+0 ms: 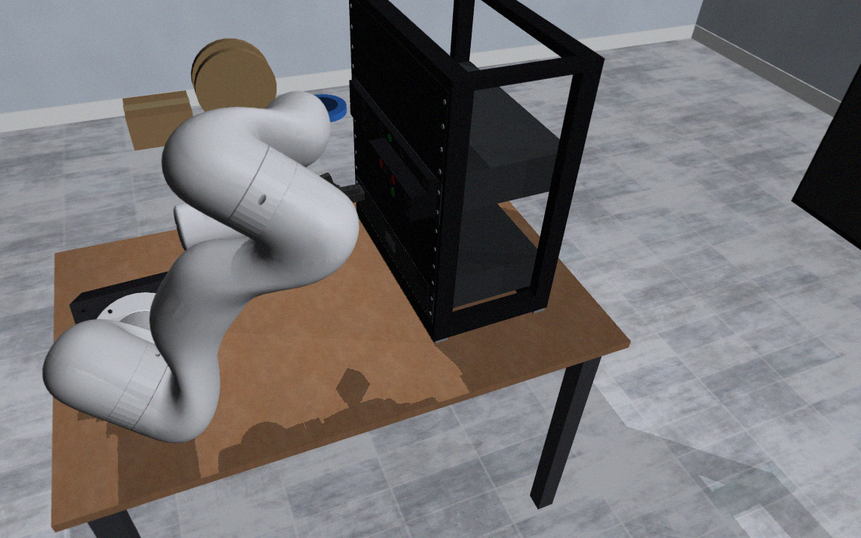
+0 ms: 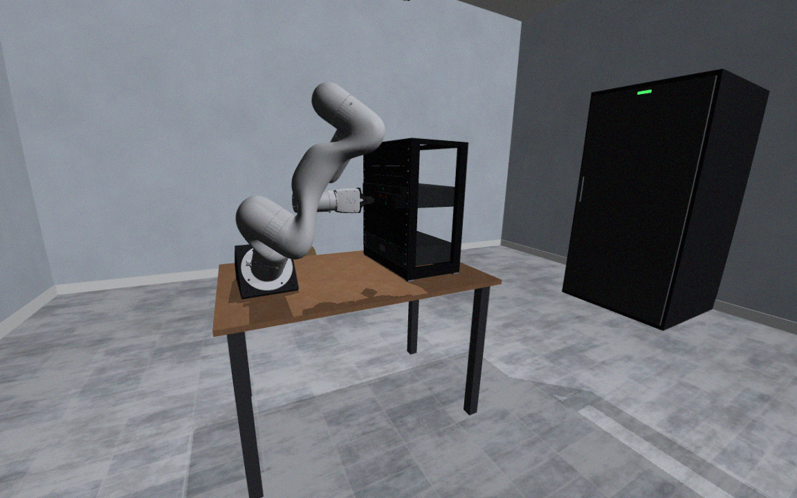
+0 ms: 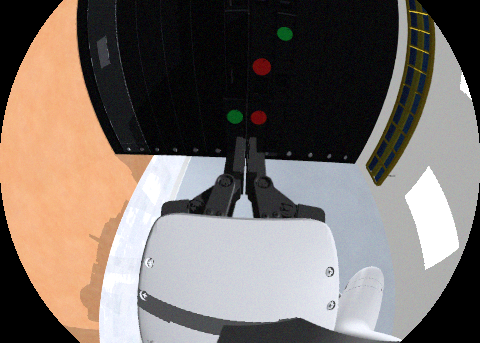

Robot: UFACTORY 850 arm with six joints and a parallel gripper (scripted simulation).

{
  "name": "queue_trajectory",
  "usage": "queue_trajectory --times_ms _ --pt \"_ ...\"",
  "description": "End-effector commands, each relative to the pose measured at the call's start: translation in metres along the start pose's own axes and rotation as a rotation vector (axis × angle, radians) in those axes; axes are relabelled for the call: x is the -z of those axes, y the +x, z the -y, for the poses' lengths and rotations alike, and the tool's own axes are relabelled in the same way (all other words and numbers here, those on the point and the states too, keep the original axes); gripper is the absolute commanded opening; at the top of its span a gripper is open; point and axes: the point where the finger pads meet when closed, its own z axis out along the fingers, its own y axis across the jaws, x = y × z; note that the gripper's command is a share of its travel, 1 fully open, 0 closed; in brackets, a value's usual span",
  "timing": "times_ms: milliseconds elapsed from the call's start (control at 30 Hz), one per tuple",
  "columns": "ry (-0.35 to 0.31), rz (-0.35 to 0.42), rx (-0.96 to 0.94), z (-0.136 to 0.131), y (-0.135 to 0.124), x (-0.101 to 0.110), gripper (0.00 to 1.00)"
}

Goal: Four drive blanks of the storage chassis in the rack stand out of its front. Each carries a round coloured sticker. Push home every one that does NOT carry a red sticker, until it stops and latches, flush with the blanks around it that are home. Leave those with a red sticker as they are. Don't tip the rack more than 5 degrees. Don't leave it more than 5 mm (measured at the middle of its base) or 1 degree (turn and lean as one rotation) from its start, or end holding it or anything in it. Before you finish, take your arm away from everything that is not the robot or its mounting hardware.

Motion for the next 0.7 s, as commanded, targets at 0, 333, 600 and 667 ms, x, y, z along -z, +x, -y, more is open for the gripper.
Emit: queue_trajectory --times_ms 0,333,600,667 --pt "-0.003 -0.001 -0.001 0.010 -0.020 0.000 0.00" --pt "-0.003 -0.001 -0.001 0.017 -0.032 0.001 0.00" --pt "-0.003 -0.001 -0.001 0.017 -0.032 -0.011 0.00" --pt "-0.003 -0.001 -0.001 0.017 -0.032 -0.021 0.00"
